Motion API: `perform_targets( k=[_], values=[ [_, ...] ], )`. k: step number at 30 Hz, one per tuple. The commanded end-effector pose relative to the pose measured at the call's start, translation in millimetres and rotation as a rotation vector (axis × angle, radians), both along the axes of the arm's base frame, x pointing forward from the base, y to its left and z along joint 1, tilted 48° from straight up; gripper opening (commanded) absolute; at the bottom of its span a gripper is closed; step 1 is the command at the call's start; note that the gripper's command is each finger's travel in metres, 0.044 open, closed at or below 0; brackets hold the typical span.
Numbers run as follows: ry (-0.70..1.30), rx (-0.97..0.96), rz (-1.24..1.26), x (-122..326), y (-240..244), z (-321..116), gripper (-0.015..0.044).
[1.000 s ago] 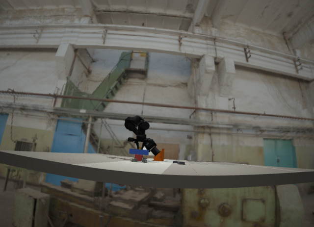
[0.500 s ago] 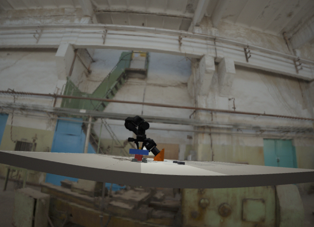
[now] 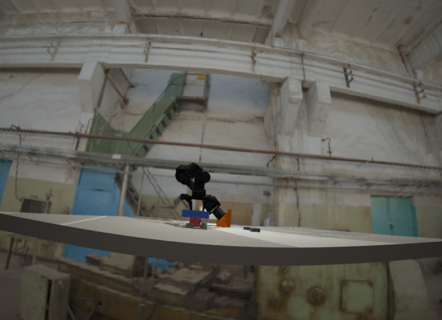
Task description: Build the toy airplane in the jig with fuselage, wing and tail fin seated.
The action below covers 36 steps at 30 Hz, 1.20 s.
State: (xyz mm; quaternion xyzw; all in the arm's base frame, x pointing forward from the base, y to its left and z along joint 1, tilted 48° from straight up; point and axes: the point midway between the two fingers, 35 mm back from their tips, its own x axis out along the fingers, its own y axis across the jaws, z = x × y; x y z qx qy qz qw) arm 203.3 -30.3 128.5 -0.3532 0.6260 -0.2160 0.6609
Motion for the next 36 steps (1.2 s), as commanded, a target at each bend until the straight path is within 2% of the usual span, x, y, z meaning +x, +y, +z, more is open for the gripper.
perform_targets(
  k=[1, 7, 36],
  values=[
    [-0.007, 0.01, 0.014, -0.3, 7.0, 6.2, 0.026],
    [-0.037, 0.079, 0.117, -12.7, 49.3, 48.7, 0.026],
    [-0.032, 0.071, 0.109, -7.8, 50.6, 48.7, 0.026]
  ],
)
